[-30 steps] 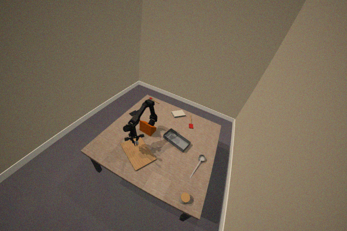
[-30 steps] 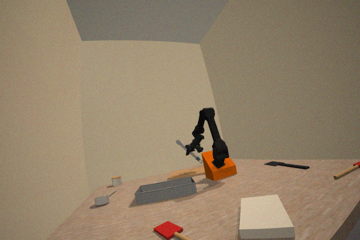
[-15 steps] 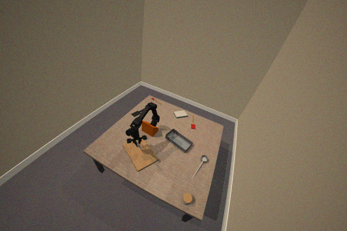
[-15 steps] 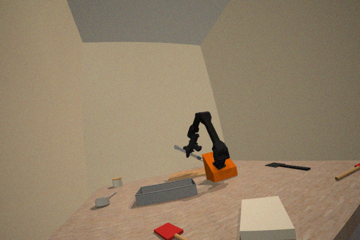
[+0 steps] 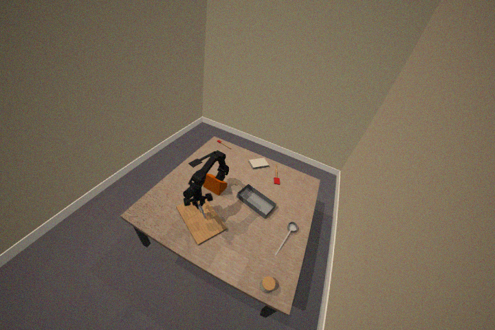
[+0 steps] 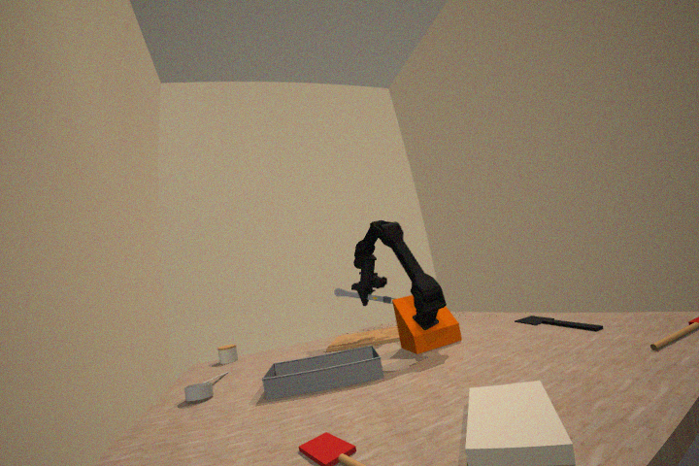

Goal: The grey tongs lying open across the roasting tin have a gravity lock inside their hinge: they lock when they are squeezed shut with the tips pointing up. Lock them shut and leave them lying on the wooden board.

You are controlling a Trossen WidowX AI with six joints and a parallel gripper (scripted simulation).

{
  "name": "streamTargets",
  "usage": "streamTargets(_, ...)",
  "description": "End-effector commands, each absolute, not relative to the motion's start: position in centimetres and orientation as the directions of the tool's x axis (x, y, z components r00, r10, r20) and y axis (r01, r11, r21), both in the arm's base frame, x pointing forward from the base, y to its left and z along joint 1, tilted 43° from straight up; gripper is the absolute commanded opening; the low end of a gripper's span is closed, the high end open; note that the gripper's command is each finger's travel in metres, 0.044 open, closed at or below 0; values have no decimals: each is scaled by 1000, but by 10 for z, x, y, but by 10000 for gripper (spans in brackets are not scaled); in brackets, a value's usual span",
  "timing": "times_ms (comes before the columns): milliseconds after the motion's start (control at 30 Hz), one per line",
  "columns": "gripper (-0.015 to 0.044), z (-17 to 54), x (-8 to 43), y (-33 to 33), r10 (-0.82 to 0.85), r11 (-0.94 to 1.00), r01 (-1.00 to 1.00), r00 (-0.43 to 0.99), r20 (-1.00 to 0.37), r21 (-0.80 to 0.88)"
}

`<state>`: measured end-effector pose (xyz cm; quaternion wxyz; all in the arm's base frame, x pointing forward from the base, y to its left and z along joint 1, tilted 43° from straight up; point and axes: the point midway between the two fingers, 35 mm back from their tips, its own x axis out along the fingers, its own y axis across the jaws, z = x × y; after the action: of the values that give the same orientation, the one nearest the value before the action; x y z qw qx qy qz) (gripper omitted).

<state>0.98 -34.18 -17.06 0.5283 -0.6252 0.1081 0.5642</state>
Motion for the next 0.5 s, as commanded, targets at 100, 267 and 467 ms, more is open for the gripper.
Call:
streamTargets(100, -150, -161, 12, -341, 566, -439, -722, 239, -789, -534)
streamTargets(267, -150, -153, 14, -340, 627, -452, -715, 170, -760, -533)
streamTargets(467, -150, -150, 14, -339, 644, -457, -713, 148, -751, -533)
